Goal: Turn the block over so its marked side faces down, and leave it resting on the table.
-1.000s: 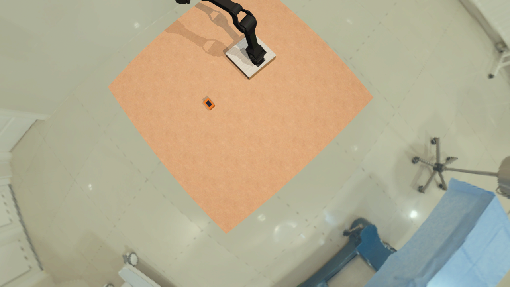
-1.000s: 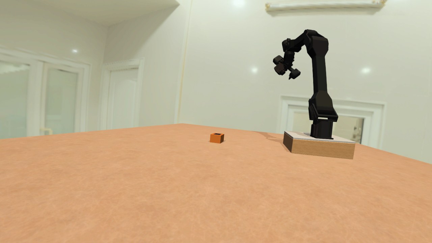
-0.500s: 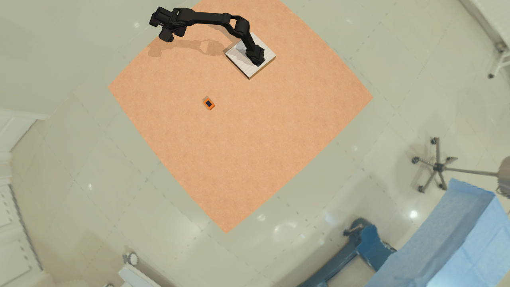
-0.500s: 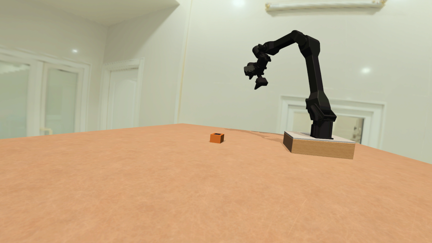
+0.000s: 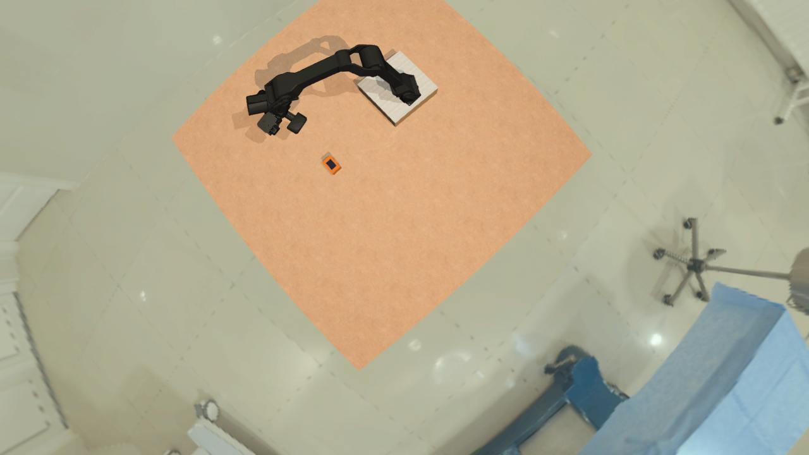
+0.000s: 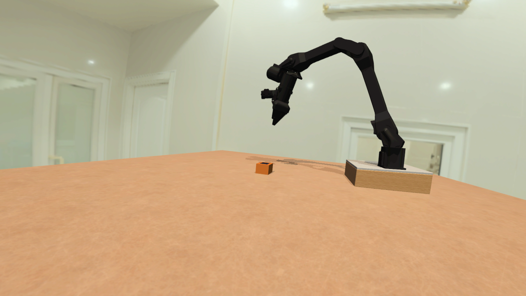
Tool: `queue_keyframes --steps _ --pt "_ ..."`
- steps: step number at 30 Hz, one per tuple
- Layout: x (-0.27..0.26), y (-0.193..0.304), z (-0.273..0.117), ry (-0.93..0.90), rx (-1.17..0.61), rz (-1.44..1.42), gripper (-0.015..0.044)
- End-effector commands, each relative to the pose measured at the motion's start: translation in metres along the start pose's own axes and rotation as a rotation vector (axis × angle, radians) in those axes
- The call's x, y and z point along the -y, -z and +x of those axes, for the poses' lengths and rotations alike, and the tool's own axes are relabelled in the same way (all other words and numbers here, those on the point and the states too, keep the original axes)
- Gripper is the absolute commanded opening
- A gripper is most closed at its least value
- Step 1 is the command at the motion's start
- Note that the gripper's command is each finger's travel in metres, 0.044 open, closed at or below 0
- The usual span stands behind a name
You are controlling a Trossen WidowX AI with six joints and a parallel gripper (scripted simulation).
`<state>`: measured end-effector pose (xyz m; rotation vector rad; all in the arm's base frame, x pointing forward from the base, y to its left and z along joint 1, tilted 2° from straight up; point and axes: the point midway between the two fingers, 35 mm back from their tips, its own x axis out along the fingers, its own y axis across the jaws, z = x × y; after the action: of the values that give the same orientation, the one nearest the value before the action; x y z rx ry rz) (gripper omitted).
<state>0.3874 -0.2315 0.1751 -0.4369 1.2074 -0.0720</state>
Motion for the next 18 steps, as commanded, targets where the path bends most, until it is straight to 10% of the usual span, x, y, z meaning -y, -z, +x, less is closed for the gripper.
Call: queue_keyframes --steps 1,10,18 --pt "-0.058 -0.019 0.012 -0.122 -0.037 0.084 0.0440" --pt "-0.211 -0.037 0.013 -0.329 -0.263 0.302 0.0440" --pt "-0.220 -0.035 0.013 -0.337 -0.288 0.318 0.0440"
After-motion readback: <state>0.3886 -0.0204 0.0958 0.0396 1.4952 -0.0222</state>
